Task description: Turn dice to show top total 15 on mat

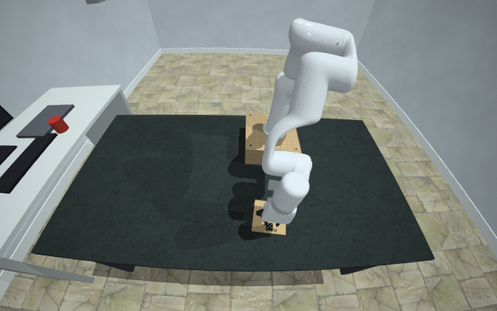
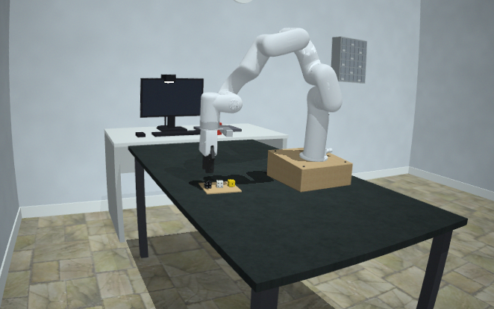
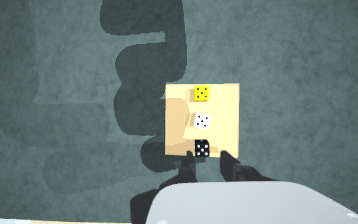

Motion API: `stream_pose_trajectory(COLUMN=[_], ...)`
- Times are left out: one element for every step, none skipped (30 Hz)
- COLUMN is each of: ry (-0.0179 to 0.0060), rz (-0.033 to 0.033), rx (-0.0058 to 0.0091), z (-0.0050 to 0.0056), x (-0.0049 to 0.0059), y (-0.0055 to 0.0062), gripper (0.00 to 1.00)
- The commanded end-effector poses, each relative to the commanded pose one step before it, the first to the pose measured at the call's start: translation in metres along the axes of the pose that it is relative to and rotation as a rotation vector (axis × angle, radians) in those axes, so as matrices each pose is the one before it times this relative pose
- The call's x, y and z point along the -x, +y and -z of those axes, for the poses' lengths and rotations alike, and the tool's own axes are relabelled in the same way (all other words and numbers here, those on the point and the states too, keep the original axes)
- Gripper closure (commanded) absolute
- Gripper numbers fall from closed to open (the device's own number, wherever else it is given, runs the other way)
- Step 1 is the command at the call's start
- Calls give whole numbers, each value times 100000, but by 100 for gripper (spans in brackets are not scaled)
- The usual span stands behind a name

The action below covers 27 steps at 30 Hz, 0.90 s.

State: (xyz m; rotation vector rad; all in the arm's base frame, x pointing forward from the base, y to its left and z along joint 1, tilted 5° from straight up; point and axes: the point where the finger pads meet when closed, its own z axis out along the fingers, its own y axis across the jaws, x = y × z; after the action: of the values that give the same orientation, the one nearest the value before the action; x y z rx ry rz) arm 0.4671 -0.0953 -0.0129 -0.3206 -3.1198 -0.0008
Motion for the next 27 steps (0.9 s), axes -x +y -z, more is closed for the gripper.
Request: stream_pose_trajectory(ry=[-712,4,3,2,2,1,0,0,0,0,0,0,0,0,0,0,0,0,0,0,0,0,0,0,0,0,0], rz=[-23,0,0,0,0,0,0,0,0,0,0,0,0,0,0,0,0,0,0,0,0,0,0,0,0,0,0], rx=[2,0,0,0,0,0,0,0,0,0,0,0,0,0,0,0,0,0,0,0,0,0,0,0,0,0,0], z=[1594,278,218,159,104,57,23,3,0,0,0,0,0,0,0,0,0,0,0,0,0,0,0,0,0,0,0], x=[261,0,0,0,0,0,0,0,0,0,0,0,0,0,0,0,0,0,0,0,0,0,0,0,0,0,0], y=[-123,-24,-19,-14,-9,-5,-2,0,0,0,0,0,0,0,0,0,0,0,0,0,0,0,0,0,0,0,0], gripper=[58,58,58,58,58,58,58,58,0,0,0,0,0,0,0,0,0,0,0,0,0,0,0,0,0,0,0])
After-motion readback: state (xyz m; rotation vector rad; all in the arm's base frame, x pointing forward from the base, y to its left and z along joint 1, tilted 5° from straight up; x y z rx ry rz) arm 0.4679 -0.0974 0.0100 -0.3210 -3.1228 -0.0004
